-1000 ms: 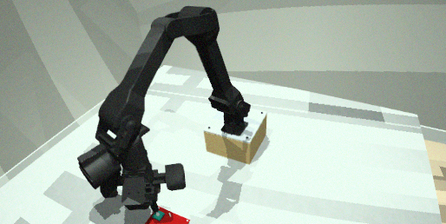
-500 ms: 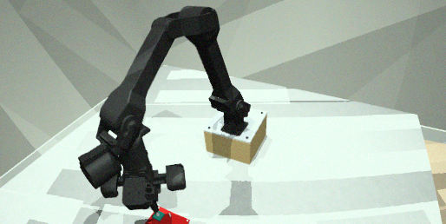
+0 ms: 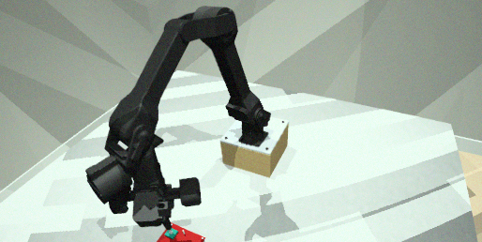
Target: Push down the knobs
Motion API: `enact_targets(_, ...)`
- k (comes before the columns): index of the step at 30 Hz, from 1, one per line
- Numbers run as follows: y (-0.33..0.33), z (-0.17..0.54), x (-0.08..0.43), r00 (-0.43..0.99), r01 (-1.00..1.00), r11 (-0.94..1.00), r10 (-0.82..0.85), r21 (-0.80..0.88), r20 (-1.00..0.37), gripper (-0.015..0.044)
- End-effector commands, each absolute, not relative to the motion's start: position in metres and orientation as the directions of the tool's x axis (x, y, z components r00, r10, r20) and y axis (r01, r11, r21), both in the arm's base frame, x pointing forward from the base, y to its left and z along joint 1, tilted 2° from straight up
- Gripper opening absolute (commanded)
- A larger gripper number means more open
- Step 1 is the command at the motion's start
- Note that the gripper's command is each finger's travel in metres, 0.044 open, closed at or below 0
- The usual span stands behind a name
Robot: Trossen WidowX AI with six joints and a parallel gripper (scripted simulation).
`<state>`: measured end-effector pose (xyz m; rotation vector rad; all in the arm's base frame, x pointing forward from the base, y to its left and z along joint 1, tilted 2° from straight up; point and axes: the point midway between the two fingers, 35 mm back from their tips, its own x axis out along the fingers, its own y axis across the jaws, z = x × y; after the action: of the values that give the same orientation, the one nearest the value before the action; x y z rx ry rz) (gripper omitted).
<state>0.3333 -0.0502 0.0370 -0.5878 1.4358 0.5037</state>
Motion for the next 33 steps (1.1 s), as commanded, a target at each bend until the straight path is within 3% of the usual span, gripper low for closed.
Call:
enact_targets(1,-0.050,0.021,0.335,0.062,-0.644,0.763,-0.023,-0.058,-0.998,0.0000)
enact_targets(33,-0.051,0.006,0.336,0.062,-0.644,0.763,-0.023,-0.058,-0.998,0.0000)
